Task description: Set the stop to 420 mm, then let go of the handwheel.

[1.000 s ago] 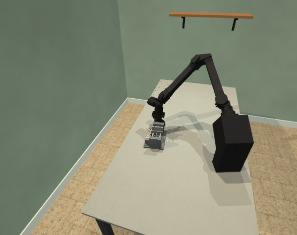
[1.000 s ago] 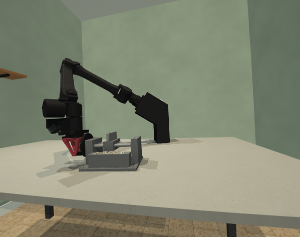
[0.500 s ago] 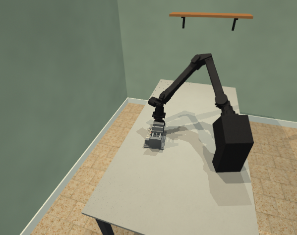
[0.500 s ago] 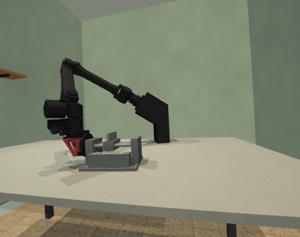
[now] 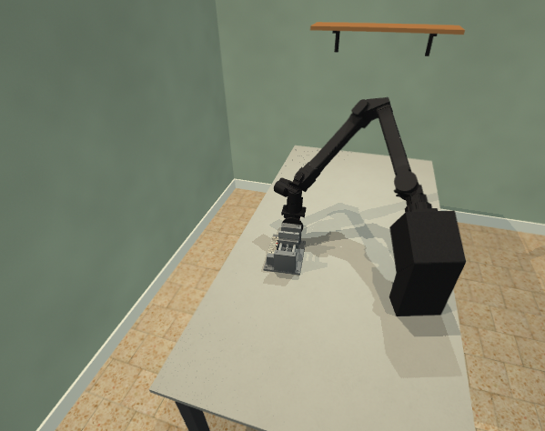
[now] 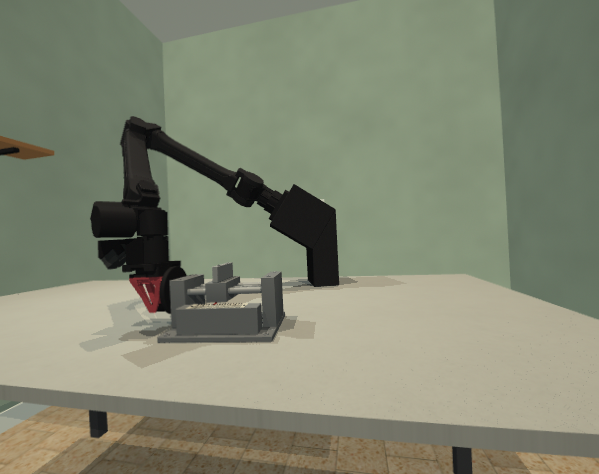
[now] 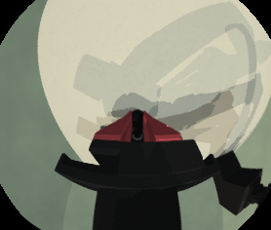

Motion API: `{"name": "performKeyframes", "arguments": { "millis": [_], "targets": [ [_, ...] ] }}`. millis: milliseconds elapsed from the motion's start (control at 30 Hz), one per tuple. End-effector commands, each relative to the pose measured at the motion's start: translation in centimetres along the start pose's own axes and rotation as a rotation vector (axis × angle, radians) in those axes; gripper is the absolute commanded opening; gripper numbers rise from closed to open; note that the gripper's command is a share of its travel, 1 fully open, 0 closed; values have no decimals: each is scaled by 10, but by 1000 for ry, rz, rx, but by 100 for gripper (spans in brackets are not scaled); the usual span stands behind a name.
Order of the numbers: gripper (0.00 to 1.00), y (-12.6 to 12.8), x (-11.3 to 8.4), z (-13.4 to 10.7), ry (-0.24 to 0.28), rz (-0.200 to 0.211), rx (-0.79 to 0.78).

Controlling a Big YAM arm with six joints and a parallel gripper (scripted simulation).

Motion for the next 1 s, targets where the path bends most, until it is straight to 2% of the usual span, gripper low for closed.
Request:
{"name": "performKeyframes", "arguments": {
  "millis": [0,133,167,233,400,967],
  "targets": [
    [6,-10,1,15,-22,-12,16],
    [6,-11,1,15,-22,-11,17],
    [6,-15,7,7,-15,-28,-1],
    [6,-15,7,6,-15,-28,-1],
    [6,-14,-1,15,-19,-18,17],
    [6,-15,-3,7,-12,-25,8]
  ]
}}
Point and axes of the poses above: the point where the finger pads meet when closed, its own x axis out along the fingers, its own y axis across the jaws, z = x × y, the point moved 7 cm from there along -x, back along the fingers, and after that the axes turned 12 degrees about x, right-handed, at the moved point
